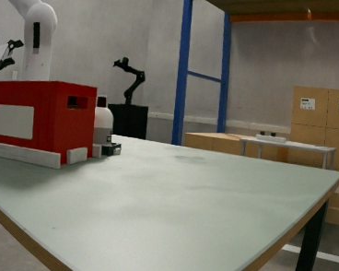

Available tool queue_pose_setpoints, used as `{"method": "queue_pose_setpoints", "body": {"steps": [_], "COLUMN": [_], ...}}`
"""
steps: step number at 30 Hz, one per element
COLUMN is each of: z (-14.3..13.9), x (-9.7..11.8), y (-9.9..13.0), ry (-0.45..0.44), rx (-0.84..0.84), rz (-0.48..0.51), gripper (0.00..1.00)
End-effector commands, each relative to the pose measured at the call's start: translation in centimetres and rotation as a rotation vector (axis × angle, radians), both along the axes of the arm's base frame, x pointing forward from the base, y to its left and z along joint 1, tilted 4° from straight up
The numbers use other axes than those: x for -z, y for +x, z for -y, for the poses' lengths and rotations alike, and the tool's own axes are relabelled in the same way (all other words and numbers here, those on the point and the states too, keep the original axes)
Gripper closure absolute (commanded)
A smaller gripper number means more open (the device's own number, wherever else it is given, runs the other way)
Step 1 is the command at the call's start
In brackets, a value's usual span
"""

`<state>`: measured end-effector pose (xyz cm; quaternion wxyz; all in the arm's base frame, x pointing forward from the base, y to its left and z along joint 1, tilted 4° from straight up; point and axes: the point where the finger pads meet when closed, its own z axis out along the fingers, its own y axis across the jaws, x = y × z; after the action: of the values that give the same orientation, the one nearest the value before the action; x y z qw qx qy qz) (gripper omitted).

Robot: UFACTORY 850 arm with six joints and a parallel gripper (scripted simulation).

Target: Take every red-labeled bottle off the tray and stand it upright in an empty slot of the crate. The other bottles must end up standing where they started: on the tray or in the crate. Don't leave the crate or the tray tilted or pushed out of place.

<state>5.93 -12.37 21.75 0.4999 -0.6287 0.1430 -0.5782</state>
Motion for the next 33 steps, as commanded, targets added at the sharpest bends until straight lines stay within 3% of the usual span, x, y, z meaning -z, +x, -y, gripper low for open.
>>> {"method": "queue_pose_setpoints", "body": {"steps": [1, 6, 10, 12, 14, 27, 29, 30, 33], "z": [0.1, 0.3, 0.9, 0.9, 1.4, 3.4, 3.4, 3.8, 4.2], "x": [-0.1, 0.0, 0.3, 0.3, 0.5, 1.2, 1.2, 1.4, 1.5], "y": [0.0, 1.3, 3.9, 3.9, 5.8, 13.3, 13.3, 15.0, 16.4], "ry": [-0.004, -0.064, -0.186, -0.186, -0.275, -0.608, -0.608, -0.685, -0.750], "rx": [-0.002, -0.039, -0.114, -0.114, -0.167, -0.368, -0.368, -0.415, -0.453], "rz": [-0.001, -0.012, -0.035, -0.035, -0.053, -0.127, -0.127, -0.144, -0.158], "gripper": [0.00, 0.00, 0.00, 0.00, 0.00, 0.00, 0.00, 0.00, 0.00]}}
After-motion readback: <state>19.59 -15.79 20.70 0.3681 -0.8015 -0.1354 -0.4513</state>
